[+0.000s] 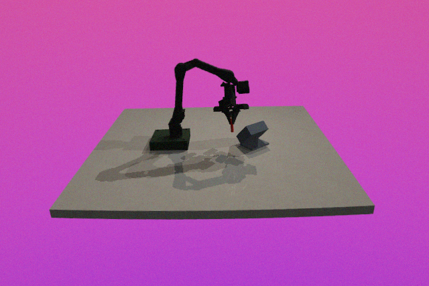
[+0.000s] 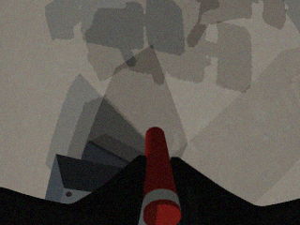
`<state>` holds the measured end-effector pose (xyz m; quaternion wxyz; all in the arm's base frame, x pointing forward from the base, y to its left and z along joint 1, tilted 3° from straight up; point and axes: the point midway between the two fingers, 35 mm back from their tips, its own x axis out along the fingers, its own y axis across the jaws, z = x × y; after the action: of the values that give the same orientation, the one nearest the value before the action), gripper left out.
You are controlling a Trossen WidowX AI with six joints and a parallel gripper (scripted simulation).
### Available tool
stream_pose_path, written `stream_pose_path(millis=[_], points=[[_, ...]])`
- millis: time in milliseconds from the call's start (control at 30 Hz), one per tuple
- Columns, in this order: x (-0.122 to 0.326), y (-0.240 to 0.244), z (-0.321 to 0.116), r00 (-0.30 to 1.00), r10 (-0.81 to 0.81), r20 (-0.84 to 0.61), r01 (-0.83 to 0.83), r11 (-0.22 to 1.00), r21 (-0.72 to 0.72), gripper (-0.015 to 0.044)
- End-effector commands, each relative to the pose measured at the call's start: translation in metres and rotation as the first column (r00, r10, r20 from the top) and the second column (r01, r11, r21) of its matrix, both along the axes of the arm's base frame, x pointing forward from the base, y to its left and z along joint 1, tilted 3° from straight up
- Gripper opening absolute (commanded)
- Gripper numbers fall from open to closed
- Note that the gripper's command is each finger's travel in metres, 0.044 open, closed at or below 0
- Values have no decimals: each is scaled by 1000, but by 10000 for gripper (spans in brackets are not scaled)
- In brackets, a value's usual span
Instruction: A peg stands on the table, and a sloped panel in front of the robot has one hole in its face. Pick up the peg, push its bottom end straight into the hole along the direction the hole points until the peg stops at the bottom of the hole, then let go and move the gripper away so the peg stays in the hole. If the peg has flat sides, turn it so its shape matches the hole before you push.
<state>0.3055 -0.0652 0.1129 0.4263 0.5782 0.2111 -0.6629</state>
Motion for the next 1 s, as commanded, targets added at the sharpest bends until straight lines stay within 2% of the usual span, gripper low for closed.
stream_pose_path(millis=[0,967], points=[[3,4,1,1000,5,12,-5,1000,-19,0],[17,35,9,995,73,64,-65,991,-121,0]])
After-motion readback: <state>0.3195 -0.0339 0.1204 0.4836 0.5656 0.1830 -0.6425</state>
